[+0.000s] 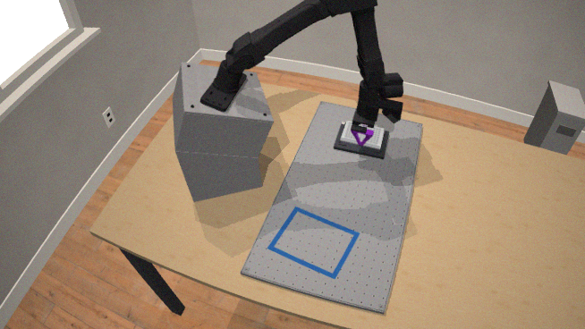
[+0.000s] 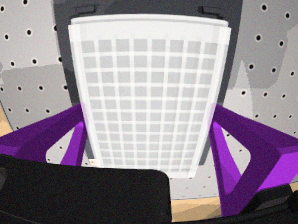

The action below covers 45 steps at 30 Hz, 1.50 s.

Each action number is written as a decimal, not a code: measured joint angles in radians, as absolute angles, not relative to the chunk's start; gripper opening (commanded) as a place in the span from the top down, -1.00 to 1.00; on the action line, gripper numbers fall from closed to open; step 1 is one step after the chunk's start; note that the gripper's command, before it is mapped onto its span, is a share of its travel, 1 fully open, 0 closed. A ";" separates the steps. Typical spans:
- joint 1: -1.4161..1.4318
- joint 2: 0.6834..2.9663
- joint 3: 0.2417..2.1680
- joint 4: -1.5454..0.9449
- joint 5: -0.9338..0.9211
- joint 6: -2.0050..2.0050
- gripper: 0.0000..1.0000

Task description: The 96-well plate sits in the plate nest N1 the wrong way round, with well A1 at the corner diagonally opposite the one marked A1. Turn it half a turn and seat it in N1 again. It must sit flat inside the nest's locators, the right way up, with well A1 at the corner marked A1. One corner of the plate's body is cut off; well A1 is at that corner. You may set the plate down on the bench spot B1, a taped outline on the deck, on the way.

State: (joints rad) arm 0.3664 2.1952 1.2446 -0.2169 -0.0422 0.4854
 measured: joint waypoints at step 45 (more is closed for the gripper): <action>0.367 2.211 1.242 -0.189 -0.041 0.487 1.00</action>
State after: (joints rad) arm 0.3672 2.2108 1.2415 -0.1886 -0.0414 0.4866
